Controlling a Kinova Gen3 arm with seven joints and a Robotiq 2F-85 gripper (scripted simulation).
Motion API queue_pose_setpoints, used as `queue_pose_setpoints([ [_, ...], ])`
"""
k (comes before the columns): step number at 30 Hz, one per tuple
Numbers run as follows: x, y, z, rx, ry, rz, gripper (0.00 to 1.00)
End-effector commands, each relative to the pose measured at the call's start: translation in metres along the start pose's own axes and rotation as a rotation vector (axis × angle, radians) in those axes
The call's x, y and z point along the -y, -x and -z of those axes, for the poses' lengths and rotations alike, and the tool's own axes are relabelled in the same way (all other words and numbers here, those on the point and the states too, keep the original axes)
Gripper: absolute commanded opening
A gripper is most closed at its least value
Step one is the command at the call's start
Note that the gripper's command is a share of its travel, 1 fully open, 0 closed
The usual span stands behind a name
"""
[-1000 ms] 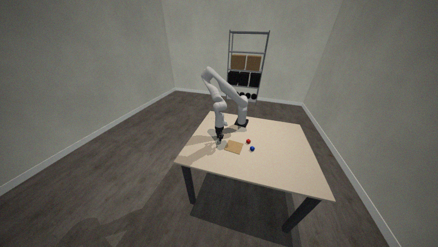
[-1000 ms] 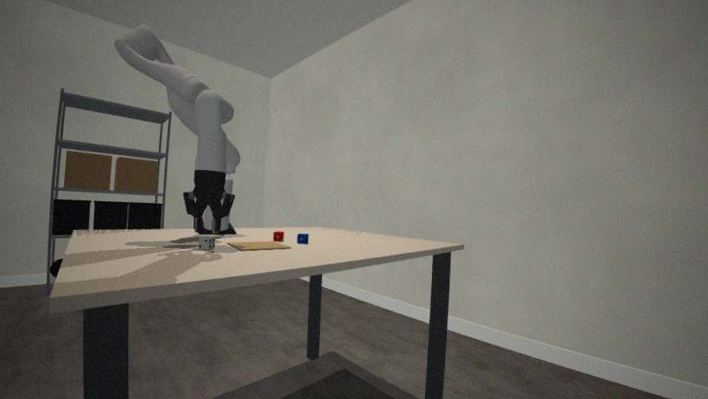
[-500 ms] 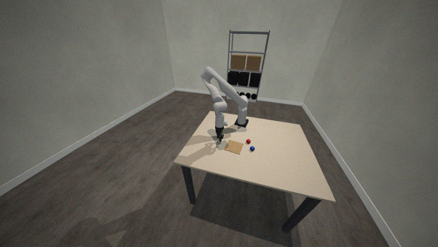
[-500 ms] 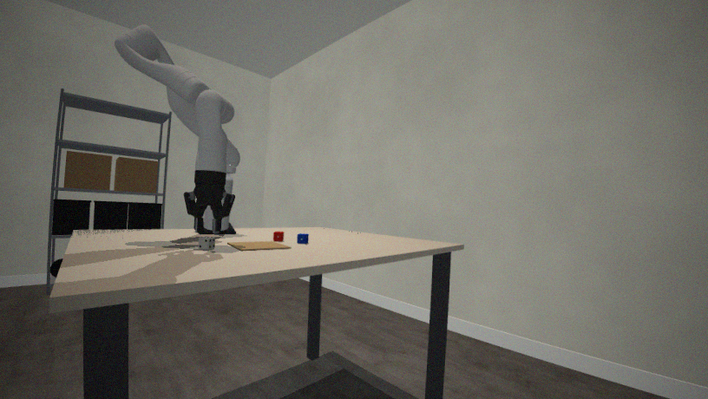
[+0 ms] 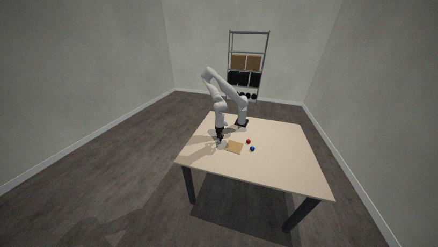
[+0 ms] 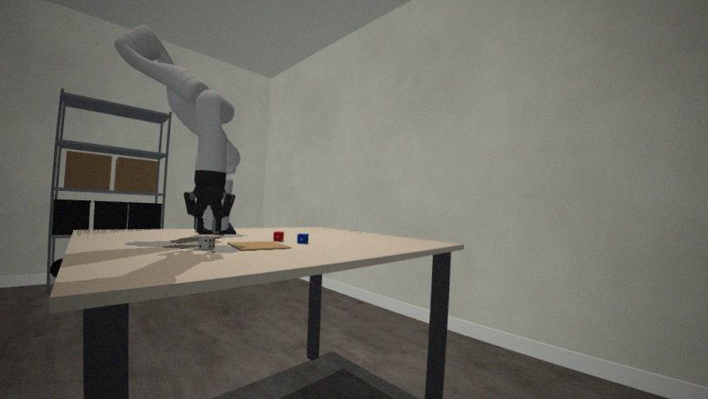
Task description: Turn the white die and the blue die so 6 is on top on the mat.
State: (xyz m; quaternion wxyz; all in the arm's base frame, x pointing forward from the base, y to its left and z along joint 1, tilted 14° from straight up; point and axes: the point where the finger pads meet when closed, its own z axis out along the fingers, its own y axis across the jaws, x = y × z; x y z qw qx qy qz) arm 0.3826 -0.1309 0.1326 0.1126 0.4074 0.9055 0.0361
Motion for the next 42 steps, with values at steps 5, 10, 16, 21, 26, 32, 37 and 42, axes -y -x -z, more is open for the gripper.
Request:
queue_pose_setpoints([
  [5,-0.001,-0.001,-0.001,0.0,0.003,0.0,0.46],
  [10,-0.001,-0.001,-0.001,0.0,0.003,0.0,0.46],
  [16,-0.001,-0.001,-0.001,0.0,0.003,0.0,0.46],
  [21,-0.001,-0.001,-0.005,0.0,0.003,0.0,0.46],
  [26,-0.001,-0.001,-0.015,0.0,0.003,0.0,0.46],
  [32,-0.001,-0.001,-0.024,0.0,0.003,0.0,0.46],
  [37,-0.001,-0.001,-0.033,0.0,0.003,0.0,0.46],
  [42,-0.001,-0.001,-0.037,0.0,0.003,0.0,0.46],
])
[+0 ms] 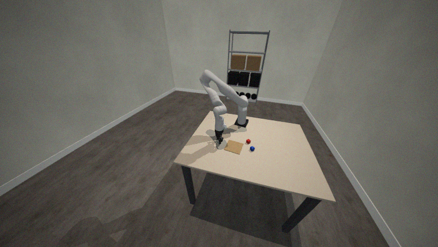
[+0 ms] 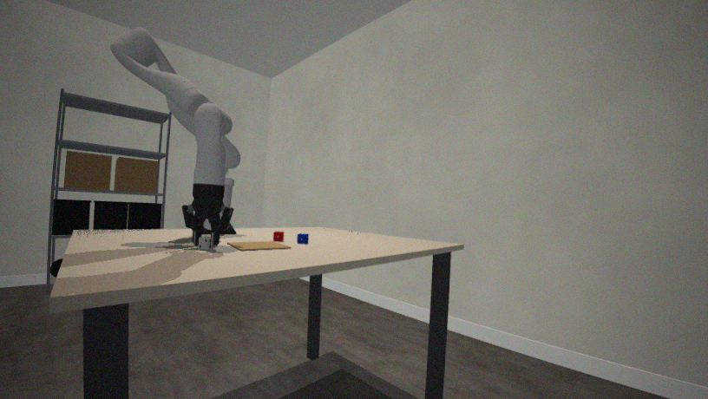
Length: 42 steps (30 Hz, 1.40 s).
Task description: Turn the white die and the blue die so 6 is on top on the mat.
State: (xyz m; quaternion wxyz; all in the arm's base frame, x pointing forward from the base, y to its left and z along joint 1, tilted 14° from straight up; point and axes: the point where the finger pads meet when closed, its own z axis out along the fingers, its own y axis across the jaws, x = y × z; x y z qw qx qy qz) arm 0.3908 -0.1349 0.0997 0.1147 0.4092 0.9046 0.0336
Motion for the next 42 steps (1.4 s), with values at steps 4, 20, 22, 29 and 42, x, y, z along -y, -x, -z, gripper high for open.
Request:
queue_pose_setpoints([
  [4,-0.003,-0.0036,-0.0034,-0.006,0.006,0.004,0.46],
  [20,-0.003,-0.0036,-0.0034,-0.006,0.006,0.004,0.46],
  [22,-0.003,-0.0036,-0.0034,-0.006,0.006,0.004,0.46],
  [29,-0.003,-0.0036,-0.0034,-0.006,0.006,0.004,0.46],
  [42,-0.003,-0.0036,-0.0034,-0.006,0.006,0.004,0.26],
])
